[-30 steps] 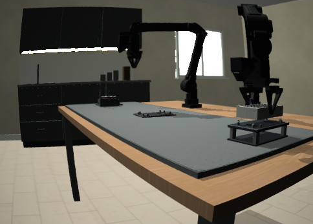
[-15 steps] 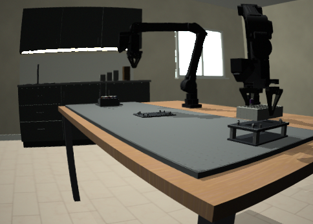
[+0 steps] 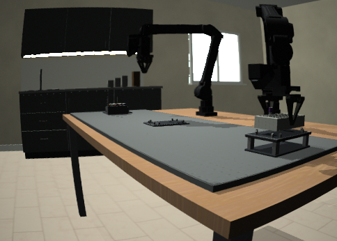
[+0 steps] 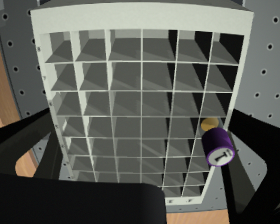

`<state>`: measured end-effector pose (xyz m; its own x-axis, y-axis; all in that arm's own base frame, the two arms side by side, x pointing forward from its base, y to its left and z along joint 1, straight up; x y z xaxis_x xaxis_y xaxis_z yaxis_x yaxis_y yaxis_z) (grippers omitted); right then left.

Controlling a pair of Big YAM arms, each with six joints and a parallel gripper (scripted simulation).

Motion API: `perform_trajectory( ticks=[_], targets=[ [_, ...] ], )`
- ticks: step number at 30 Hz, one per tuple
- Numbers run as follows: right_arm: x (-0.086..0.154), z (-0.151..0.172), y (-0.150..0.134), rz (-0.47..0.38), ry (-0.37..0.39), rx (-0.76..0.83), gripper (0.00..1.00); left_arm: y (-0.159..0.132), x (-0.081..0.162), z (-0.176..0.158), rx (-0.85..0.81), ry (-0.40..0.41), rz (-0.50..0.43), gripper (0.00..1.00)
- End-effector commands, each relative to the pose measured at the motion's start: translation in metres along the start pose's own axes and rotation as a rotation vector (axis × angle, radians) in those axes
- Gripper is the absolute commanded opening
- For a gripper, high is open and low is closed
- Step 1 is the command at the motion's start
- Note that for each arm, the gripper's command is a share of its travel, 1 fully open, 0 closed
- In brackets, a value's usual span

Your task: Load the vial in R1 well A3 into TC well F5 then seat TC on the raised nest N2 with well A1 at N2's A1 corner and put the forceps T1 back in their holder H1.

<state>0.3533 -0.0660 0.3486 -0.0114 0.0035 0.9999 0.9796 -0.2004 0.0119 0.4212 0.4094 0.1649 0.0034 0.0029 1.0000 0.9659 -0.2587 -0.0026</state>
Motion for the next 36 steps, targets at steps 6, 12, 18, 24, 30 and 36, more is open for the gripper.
perform_trajectory(
  ticks=[6, 12, 18, 24, 30, 36],
  targets=[
    [-0.008, -0.001, 0.002, 0.028, 0.002, -0.013, 0.24, 0.012, 0.007, 0.004, -0.002, 0.035, -0.022, 0.0],
    [-0.008, -0.001, 0.002, 0.028, 0.002, -0.013, 0.24, 0.01, 0.001, 0.001, -0.002, 0.024, -0.016, 0.0],
    [-0.008, -0.001, 0.002, 0.028, 0.002, -0.013, 0.24, 0.01, 0.003, 0.001, -0.002, 0.027, -0.017, 0.0],
    [-0.008, -0.001, 0.002, 0.028, 0.002, -0.013, 0.24, 0.01, 0.002, 0.001, -0.002, 0.028, -0.018, 0.0],
    [-0.008, -0.001, 0.002, 0.028, 0.002, -0.013, 0.24, 0.01, -0.002, 0.002, -0.002, 0.024, -0.015, 0.0],
    [-0.008, -0.001, 0.002, 0.028, 0.002, -0.013, 0.24, 0.012, 0.005, 0.006, -0.002, 0.04, -0.025, 0.0]
  ],
)
Point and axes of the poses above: on each arm, the point where the finger pads meet when closed, its own x axis back along the fingers, its own z axis across the jaws, y = z × x, the point moved 10 cm from there along x, back along the fingers, and after that the axes turned 14 degrees about -x, right-handed, at the moved point
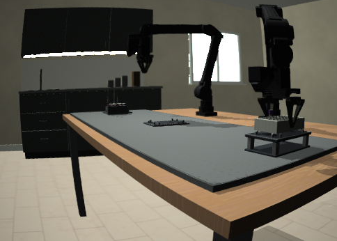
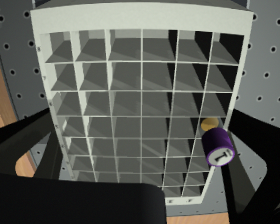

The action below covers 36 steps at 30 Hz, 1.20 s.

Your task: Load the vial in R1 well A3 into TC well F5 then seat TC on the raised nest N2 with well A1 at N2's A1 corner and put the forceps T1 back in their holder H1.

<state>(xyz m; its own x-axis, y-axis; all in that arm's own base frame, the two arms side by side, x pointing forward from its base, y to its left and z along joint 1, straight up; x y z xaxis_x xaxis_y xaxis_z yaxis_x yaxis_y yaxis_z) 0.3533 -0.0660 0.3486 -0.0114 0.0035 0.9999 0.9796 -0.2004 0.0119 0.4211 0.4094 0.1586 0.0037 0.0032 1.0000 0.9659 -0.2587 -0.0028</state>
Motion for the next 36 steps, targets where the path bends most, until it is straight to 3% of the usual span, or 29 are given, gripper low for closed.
perform_trajectory(
  ticks=[1, 36],
  targets=[
    [-0.008, -0.001, 0.002, 0.028, 0.002, -0.013, 0.24, 0.012, 0.01, 0.005, -0.002, 0.04, -0.025, 0.0],
    [-0.008, -0.001, 0.002, 0.028, 0.002, -0.013, 0.24, 0.01, -0.001, 0.003, -0.002, 0.028, -0.018, 0.0]
  ],
)
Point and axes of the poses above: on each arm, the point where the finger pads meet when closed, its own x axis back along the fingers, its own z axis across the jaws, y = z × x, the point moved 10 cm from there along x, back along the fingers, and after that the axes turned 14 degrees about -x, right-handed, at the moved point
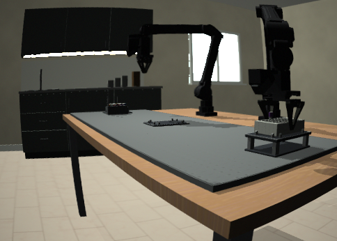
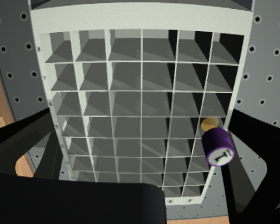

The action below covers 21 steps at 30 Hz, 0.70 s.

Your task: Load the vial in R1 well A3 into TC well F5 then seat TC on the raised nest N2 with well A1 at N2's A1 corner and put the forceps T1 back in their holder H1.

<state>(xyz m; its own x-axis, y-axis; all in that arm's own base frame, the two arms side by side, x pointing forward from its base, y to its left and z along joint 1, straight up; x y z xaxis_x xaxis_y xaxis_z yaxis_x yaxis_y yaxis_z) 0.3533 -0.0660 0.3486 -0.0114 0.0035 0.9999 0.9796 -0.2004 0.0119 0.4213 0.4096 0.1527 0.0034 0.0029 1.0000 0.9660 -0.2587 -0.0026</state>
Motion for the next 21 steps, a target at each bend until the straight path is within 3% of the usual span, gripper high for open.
perform_trajectory(
  ticks=[1, 14, 16, 17, 20, 21],
  targets=[
    [-0.008, -0.001, 0.002, 0.028, 0.002, -0.013, 0.24, 0.009, 0.003, 0.002, -0.002, 0.025, -0.016, 0.0],
    [-0.008, -0.001, 0.002, 0.028, 0.002, -0.013, 0.24, 0.006, 0.012, 0.007, -0.001, 0.036, -0.022, 0.0],
    [-0.008, -0.001, 0.002, 0.028, 0.002, -0.013, 0.24, 0.009, 0.0, 0.001, -0.002, 0.023, -0.015, 0.0],
    [-0.008, -0.001, 0.002, 0.028, 0.002, -0.013, 0.24, 0.006, 0.012, 0.007, -0.001, 0.036, -0.022, 0.0],
    [-0.008, -0.001, 0.002, 0.028, 0.002, -0.013, 0.24, 0.006, 0.012, 0.007, -0.001, 0.036, -0.022, 0.0],
    [-0.008, -0.001, 0.002, 0.028, 0.002, -0.013, 0.24, 0.009, 0.001, 0.002, -0.002, 0.025, -0.016, 0.0]
  ],
)
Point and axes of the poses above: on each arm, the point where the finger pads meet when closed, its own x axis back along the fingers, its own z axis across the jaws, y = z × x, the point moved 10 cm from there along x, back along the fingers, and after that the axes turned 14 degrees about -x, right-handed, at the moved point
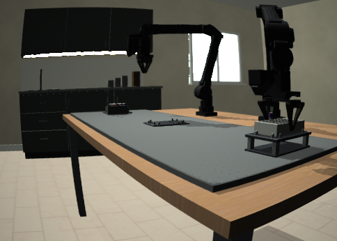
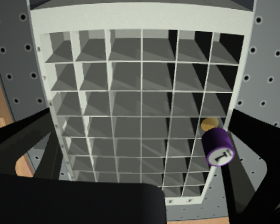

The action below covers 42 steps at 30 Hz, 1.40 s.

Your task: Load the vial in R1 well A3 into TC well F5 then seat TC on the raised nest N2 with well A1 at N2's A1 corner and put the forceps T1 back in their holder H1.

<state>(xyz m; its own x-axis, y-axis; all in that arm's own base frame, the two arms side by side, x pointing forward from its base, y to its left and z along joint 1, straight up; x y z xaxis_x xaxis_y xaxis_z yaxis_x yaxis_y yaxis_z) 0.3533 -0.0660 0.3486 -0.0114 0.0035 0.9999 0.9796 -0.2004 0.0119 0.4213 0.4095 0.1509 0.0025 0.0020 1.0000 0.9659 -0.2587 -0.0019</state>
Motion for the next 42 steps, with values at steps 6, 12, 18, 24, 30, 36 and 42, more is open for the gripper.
perform_trajectory(
  ticks=[6, 12, 18, 24, 30, 36, 42],
  targets=[
    [-0.008, -0.001, 0.002, 0.028, 0.002, -0.013, 0.24, 0.006, 0.013, 0.007, 0.0, 0.035, -0.021, 0.0],
    [-0.008, -0.001, 0.002, 0.028, 0.002, -0.013, 0.24, 0.006, 0.013, 0.007, 0.0, 0.035, -0.021, 1.0],
    [-0.008, -0.001, 0.002, 0.028, 0.002, -0.013, 0.24, 0.006, 0.013, 0.007, 0.0, 0.035, -0.021, 1.0],
    [-0.008, -0.001, 0.002, 0.028, 0.002, -0.013, 0.24, 0.006, 0.013, 0.007, 0.0, 0.035, -0.021, 1.0],
    [-0.008, -0.001, 0.002, 0.028, 0.002, -0.013, 0.24, 0.006, 0.013, 0.007, 0.0, 0.035, -0.021, 1.0],
    [-0.008, -0.001, 0.002, 0.028, 0.002, -0.013, 0.24, 0.012, 0.05, 0.008, -0.002, 0.069, -0.043, 1.0],
    [-0.008, -0.001, 0.002, 0.028, 0.002, -0.013, 0.24, 0.012, 0.058, 0.007, -0.002, 0.069, -0.043, 1.0]
  ],
)
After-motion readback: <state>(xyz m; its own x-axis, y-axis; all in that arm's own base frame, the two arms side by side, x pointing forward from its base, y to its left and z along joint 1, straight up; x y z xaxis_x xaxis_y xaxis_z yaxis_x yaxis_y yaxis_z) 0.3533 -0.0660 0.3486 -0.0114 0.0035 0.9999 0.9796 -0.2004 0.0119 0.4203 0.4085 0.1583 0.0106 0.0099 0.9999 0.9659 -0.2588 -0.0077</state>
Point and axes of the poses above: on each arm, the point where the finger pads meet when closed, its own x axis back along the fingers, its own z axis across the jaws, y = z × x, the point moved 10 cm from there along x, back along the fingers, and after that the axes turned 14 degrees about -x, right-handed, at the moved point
